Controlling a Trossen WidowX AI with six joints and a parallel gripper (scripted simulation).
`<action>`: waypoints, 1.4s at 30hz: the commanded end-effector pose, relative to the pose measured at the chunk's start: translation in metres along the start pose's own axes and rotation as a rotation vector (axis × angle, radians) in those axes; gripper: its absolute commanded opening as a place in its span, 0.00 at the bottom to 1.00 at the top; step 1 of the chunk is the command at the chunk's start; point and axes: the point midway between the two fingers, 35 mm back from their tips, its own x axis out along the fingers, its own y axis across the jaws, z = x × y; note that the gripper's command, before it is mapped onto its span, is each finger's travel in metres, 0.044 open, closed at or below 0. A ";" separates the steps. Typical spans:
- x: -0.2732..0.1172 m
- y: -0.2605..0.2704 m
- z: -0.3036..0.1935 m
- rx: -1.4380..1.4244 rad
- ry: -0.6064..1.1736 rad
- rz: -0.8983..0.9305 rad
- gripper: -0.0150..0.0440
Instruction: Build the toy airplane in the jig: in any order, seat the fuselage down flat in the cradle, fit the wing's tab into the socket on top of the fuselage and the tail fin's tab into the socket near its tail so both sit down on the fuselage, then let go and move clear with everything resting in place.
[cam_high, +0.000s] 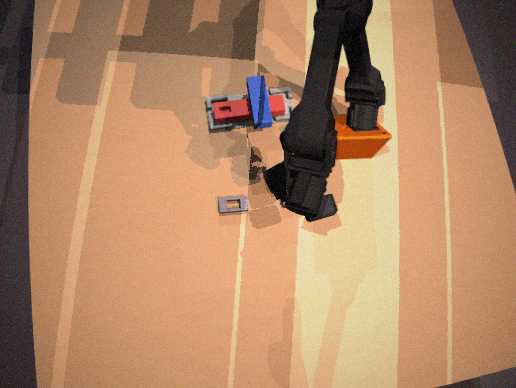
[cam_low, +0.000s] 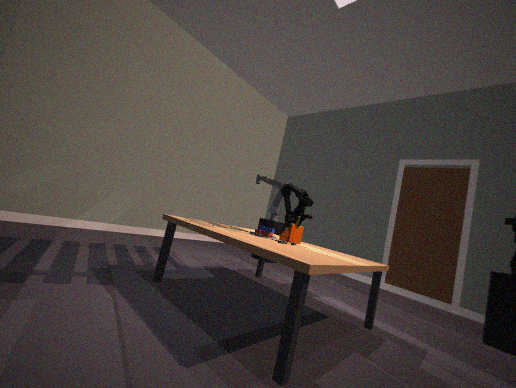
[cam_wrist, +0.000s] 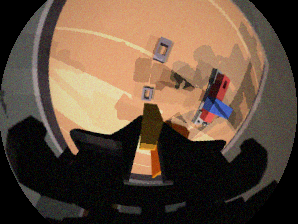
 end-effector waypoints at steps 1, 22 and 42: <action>-0.009 0.000 0.000 0.008 -0.003 0.009 0.25; -0.008 -0.033 0.033 0.027 -0.010 0.046 0.25; -0.002 -0.077 0.063 0.043 -0.017 0.071 0.25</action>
